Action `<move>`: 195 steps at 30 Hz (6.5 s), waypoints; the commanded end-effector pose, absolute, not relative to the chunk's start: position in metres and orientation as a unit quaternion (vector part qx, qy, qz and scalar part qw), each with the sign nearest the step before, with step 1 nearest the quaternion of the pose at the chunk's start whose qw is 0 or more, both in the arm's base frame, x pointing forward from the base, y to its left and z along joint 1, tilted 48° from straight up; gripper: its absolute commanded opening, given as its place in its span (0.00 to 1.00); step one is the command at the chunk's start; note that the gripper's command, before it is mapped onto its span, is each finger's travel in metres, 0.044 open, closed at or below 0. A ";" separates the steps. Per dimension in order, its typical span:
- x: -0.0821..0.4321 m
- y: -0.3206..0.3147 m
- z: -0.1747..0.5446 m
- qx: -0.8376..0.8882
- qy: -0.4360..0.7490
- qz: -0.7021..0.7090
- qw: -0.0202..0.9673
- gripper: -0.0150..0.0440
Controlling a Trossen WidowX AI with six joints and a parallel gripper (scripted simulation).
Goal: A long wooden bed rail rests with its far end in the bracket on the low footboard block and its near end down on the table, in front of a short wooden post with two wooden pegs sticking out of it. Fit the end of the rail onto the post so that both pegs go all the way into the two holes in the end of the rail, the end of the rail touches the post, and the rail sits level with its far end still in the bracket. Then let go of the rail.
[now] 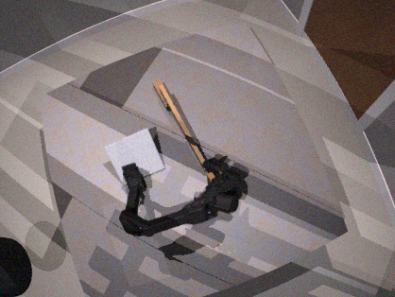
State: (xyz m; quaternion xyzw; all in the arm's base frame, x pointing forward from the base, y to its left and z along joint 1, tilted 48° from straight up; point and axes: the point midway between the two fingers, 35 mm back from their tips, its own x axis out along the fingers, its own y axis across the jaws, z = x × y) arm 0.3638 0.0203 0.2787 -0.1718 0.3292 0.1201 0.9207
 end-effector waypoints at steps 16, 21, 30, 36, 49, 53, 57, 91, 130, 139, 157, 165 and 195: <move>0.317 0.083 0.092 -0.578 0.599 0.250 0.495 1.00; 0.295 0.078 0.067 -0.698 0.609 0.291 0.239 1.00; 0.296 0.076 0.065 -0.705 0.608 0.293 0.219 1.00; 0.298 0.070 0.058 -0.705 0.608 0.293 0.220 1.00; 0.301 0.055 0.044 -0.705 0.607 0.293 0.220 1.00; 0.302 0.050 0.039 -0.705 0.607 0.293 0.220 1.00; 0.302 0.045 0.035 -0.705 0.607 0.293 0.220 1.00; 0.302 0.027 0.019 -0.705 0.608 0.292 0.219 0.33; 0.302 0.036 0.027 -0.705 0.608 0.292 0.219 0.25; 0.302 0.040 0.030 -0.705 0.608 0.292 0.219 0.25; 0.301 0.046 0.036 -0.705 0.608 0.292 0.219 0.25; 0.301 0.049 0.039 -0.705 0.608 0.292 0.219 0.25; 0.300 0.052 0.041 -0.705 0.608 0.292 0.219 0.25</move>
